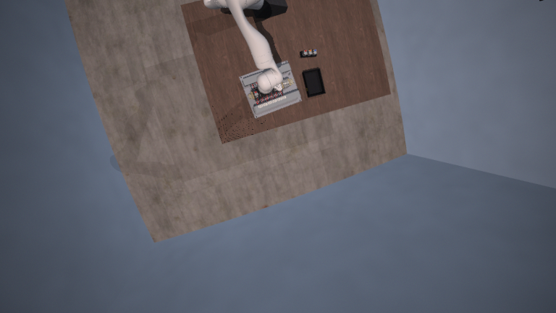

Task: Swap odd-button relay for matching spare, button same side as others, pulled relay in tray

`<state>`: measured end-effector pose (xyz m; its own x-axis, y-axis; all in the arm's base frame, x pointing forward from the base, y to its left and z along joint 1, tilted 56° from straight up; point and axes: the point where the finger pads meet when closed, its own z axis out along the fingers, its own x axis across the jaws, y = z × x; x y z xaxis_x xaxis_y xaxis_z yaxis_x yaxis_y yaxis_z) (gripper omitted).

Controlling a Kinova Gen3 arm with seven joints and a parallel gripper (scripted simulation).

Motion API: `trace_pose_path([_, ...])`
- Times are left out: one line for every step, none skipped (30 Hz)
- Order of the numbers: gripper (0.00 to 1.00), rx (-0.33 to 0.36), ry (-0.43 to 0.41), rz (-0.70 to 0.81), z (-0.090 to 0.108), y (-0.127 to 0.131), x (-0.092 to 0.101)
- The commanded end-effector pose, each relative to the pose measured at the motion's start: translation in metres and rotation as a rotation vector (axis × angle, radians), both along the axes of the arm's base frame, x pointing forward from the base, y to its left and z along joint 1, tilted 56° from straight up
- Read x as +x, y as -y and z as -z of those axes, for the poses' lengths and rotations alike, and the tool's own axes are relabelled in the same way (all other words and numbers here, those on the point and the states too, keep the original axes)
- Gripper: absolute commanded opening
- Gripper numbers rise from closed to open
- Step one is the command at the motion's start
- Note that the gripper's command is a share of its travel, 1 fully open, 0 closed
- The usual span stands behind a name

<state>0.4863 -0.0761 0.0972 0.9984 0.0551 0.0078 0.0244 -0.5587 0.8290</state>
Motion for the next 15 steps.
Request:
trace_pose_path([0.0, 0.002, 0.009, 0.003, -0.0033, -0.0035, 0.0013])
trace_pose_path([0.0, 0.001, 0.001, -0.002, -0.0007, -0.0014, 0.0005])
trace_pose_path([0.0, 0.001, 0.002, -0.001, -0.0009, -0.0017, 0.0006])
trace_pose_path([0.0, 0.001, 0.003, -0.001, -0.0012, -0.002, 0.0006])
trace_pose_path([0.0, 0.001, 0.003, -0.001, -0.0015, -0.0023, 0.0006])
trace_pose_path([0.0, 0.001, 0.004, 0.0, -0.0017, -0.0026, 0.0006])
trace_pose_path([0.0, 0.001, 0.004, 0.0, -0.002, -0.0029, 0.0007])
trace_pose_path([0.0, 0.001, 0.005, 0.0, -0.0022, -0.0032, 0.0007])
trace_pose_path([0.0, 0.001, 0.005, 0.001, -0.0025, -0.0035, 0.0007])
trace_pose_path([0.0, 0.001, 0.006, 0.001, -0.0028, -0.0038, 0.0007])
trace_pose_path([0.0, 0.002, 0.006, 0.001, -0.003, -0.0041, 0.0008])
trace_pose_path([0.0, 0.002, 0.007, 0.001, -0.0033, -0.0044, 0.0008])
trace_pose_path([0.0, 0.002, 0.007, 0.002, -0.0036, -0.0047, 0.0008])
trace_pose_path([0.0, 0.002, 0.008, 0.002, -0.0038, -0.005, 0.0008])
trace_pose_path([0.0, 0.002, 0.008, 0.002, -0.0041, -0.0053, 0.0009])
